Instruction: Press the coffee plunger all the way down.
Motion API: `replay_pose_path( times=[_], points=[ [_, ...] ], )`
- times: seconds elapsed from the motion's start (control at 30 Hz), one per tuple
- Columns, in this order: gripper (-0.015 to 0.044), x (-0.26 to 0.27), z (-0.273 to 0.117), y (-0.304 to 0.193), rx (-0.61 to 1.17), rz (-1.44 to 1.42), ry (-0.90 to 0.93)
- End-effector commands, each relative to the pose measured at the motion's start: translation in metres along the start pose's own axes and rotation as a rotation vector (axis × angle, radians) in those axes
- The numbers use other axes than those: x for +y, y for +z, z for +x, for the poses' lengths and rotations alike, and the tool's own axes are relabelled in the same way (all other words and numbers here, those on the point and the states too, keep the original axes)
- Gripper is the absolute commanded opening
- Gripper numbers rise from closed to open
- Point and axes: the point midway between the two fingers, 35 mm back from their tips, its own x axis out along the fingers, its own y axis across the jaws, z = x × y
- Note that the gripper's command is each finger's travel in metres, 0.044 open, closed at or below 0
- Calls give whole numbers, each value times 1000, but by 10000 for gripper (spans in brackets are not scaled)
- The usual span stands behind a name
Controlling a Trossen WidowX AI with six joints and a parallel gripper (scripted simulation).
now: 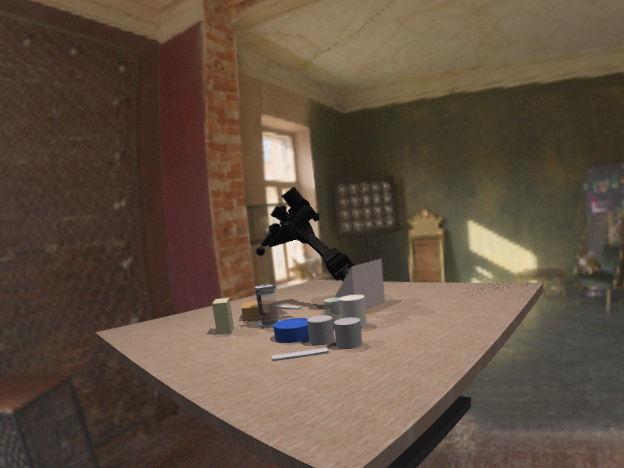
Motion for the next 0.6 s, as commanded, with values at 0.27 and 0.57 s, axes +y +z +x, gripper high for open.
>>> replay_pose_path(
  times=[0.27, 0.57],
  points=[
    [440, 1, 18, -1, 0, -6, 5],
    [440, -3, 30, 0, -12, -8, -3]
  ],
)
